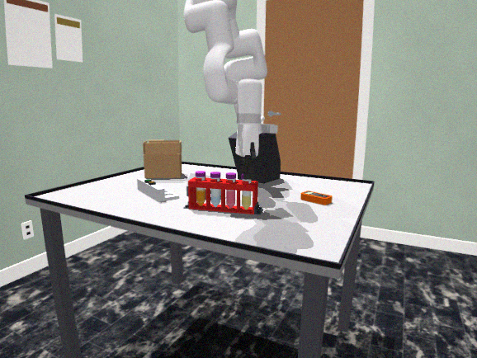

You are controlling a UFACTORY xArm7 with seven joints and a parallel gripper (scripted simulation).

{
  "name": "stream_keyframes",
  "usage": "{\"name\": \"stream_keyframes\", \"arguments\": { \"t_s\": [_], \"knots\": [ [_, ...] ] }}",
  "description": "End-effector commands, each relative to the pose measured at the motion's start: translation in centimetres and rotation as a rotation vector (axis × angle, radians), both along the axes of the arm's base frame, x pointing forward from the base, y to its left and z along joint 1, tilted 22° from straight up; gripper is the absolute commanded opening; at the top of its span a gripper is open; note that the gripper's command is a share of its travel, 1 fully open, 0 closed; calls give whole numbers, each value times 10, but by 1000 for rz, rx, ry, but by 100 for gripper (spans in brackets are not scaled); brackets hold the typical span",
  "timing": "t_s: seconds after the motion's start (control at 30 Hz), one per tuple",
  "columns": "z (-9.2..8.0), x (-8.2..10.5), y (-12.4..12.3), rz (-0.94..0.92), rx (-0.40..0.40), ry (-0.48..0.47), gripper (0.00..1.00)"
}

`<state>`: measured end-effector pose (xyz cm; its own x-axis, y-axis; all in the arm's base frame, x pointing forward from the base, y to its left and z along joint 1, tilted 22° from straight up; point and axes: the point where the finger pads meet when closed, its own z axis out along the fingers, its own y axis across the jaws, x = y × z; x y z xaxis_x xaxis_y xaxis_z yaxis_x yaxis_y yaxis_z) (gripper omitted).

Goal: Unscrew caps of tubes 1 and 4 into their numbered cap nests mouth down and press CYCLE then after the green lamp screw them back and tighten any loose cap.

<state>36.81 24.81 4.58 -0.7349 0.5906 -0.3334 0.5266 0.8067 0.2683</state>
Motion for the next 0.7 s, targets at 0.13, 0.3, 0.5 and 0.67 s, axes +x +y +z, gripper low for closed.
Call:
{"name": "stream_keyframes", "arguments": {
  "t_s": [0.13, 0.3, 0.5, 0.67],
  "knots": [
    [2, 1, 1, 256, -129, 53, 0],
    [2, 1, 1, 256, -129, 52, 46],
    [2, 1, 1, 256, -129, 53, 46],
    [2, 1, 1, 256, -129, 53, 46]
  ]
}}
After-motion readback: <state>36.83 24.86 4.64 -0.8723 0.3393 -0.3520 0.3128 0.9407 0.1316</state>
